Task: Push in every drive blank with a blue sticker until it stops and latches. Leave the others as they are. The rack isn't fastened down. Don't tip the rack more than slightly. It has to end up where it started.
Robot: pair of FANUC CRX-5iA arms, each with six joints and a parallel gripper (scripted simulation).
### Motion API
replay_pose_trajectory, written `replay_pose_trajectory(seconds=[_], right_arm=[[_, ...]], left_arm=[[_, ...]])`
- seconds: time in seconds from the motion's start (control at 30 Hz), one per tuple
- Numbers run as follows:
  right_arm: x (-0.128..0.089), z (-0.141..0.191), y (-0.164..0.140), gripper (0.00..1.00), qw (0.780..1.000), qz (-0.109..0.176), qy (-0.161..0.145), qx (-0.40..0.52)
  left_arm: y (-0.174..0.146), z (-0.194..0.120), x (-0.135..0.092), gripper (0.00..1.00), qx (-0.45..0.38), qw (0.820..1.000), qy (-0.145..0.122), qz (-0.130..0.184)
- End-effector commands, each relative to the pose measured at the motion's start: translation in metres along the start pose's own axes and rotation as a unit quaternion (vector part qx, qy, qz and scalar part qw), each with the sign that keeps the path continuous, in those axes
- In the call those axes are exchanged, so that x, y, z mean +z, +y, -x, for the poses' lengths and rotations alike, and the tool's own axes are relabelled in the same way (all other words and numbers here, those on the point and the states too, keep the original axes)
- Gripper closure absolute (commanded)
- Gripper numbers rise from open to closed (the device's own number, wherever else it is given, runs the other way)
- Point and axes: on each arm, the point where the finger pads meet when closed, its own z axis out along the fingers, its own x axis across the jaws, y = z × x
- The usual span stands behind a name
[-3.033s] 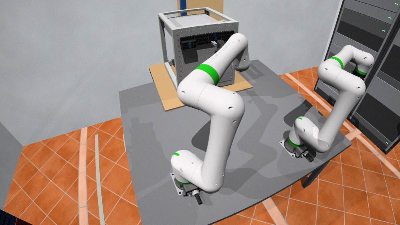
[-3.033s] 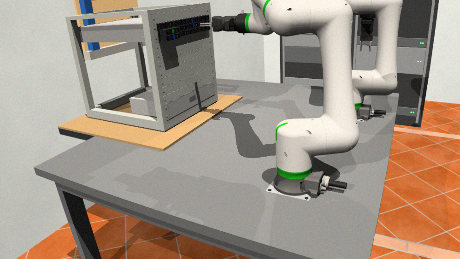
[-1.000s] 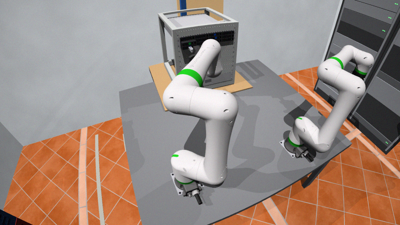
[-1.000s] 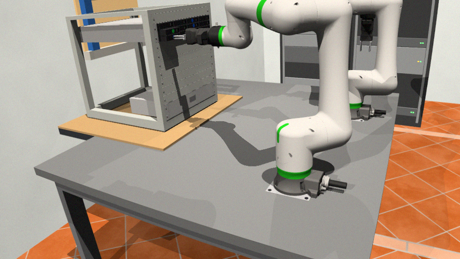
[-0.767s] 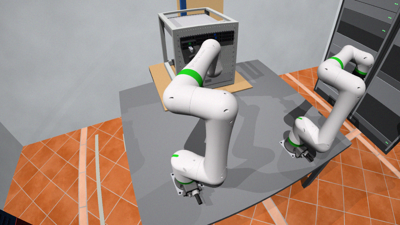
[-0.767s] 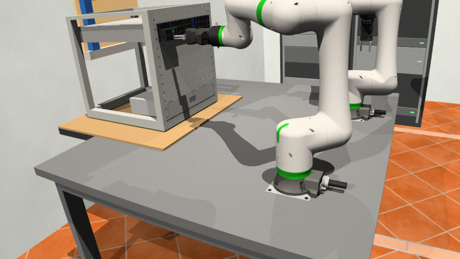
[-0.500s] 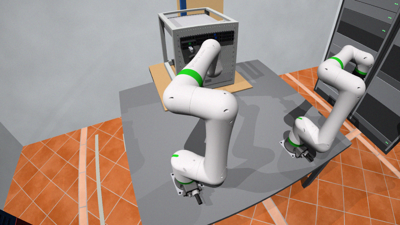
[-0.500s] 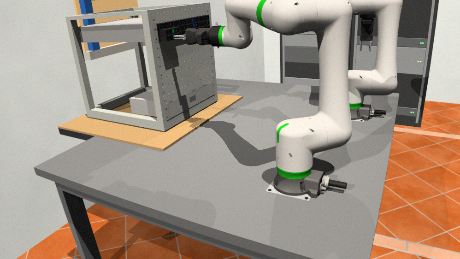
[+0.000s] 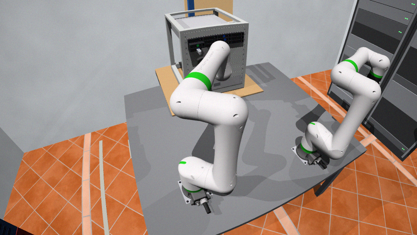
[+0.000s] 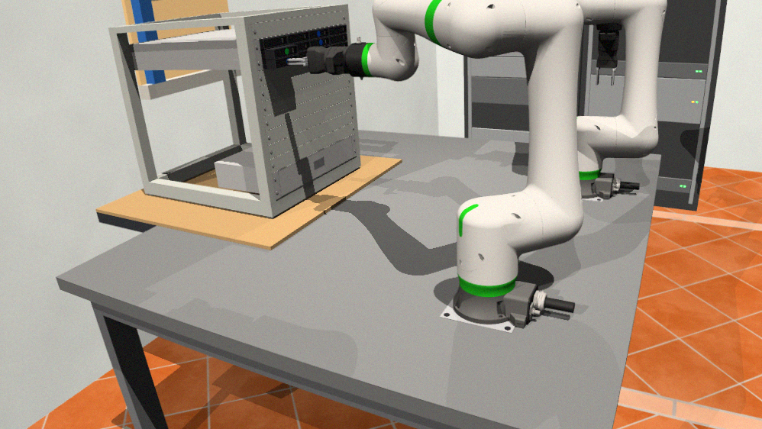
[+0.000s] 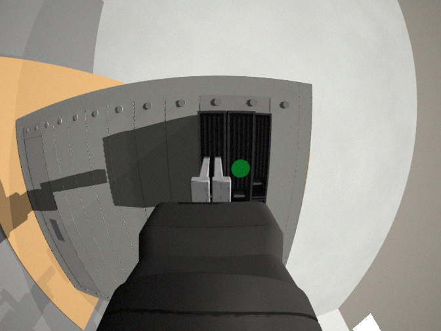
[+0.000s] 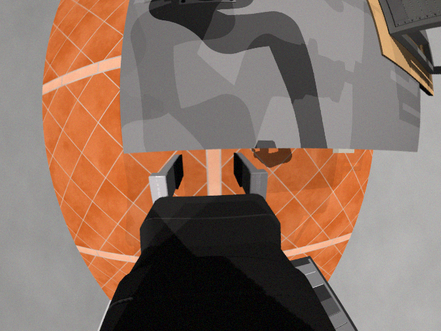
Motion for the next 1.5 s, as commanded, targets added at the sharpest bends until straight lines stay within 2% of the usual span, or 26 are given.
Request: replay_pose_trajectory(seconds=[0.0,1.47], right_arm=[[-0.001,0.000,0.000,0.00,1.000,0.001,0.000,0.000],[-0.001,0.000,0.000,0.00,1.000,0.001,0.000,0.000]], left_arm=[[0.000,-0.002,0.000,1.00,-0.001,1.000,0.001,0.000],[0.000,-0.002,0.020,1.00,-0.001,1.000,0.001,0.000]])
